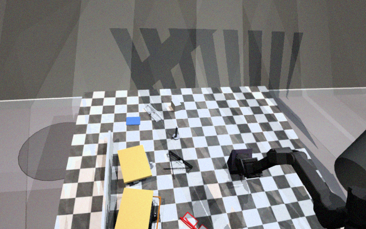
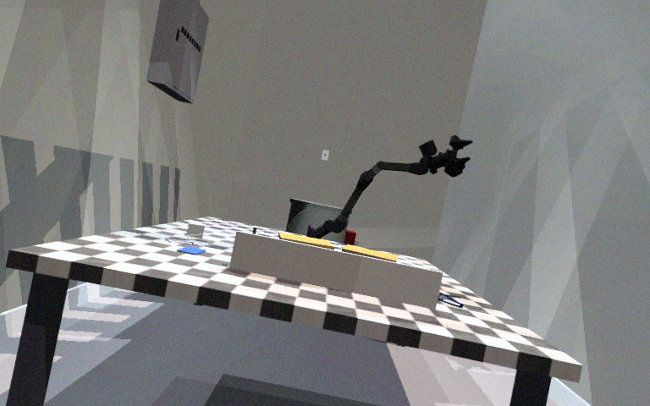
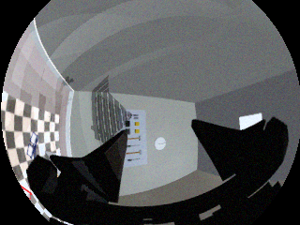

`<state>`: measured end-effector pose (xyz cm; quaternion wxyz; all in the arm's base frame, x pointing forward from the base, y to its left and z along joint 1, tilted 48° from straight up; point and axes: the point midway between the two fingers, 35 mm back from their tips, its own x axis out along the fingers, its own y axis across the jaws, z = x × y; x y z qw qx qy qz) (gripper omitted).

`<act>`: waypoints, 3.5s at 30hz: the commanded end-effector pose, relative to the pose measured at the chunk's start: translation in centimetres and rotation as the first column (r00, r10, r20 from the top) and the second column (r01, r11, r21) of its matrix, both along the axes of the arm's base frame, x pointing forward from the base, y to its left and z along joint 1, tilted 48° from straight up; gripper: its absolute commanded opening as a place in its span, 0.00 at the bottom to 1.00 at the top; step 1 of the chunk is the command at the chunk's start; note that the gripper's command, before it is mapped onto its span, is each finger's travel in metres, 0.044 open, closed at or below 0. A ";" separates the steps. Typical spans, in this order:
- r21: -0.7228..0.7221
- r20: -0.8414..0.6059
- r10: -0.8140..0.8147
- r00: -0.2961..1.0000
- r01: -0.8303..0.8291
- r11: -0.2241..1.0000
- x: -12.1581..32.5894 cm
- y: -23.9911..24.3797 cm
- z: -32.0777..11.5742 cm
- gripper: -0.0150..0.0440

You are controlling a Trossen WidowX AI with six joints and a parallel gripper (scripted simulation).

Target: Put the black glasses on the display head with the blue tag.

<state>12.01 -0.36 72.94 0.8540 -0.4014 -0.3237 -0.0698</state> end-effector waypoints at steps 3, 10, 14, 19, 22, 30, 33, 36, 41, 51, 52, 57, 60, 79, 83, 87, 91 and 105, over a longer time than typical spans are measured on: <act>0.000 0.000 0.000 1.000 0.000 1.000 0.0 0.0 0.0 1.00; -0.004 0.006 -0.002 1.000 0.002 1.000 -0.1 0.3 0.0 0.91; -0.036 0.048 -0.014 0.999 0.015 0.999 -0.7 2.9 0.3 0.73; -0.110 0.105 -0.015 0.994 0.027 0.994 -0.8 8.0 0.0 0.59; -0.161 0.123 -0.006 0.992 0.026 0.987 -0.1 11.2 -0.7 0.59; -0.307 0.091 0.041 0.995 -0.011 0.952 4.0 19.1 -4.3 0.59; -0.357 0.045 0.059 0.997 -0.039 0.933 6.5 21.5 -6.4 0.59; -0.400 -0.019 0.072 0.997 -0.074 0.913 9.3 23.5 -8.9 0.59; -0.444 -0.161 0.081 0.984 -0.146 0.884 14.5 25.7 -13.8 0.59; -0.391 -0.518 0.051 0.854 -0.289 0.874 24.9 24.9 -25.6 0.59; -0.376 -0.553 0.047 0.832 -0.299 0.877 25.8 24.5 -26.8 0.59; -0.274 -0.718 0.032 0.695 -0.324 0.906 29.6 21.8 -32.9 0.59; -0.198 -0.801 0.032 0.598 -0.315 0.928 31.4 19.8 -36.5 0.59; 0.330 -0.927 0.363 -0.096 0.255 0.909 32.6 3.7 -57.2 0.59; 0.367 -0.863 0.474 -0.173 0.429 0.825 30.8 1.0 -60.3 0.59; 0.368 -0.805 0.546 -0.231 0.528 0.765 29.3 -0.2 -62.6 0.59; 0.316 -0.634 0.702 -0.325 0.719 0.619 25.7 -1.7 -66.9 0.59; -0.097 -0.070 0.985 -0.158 0.984 0.151 16.6 -2.7 -72.1 0.59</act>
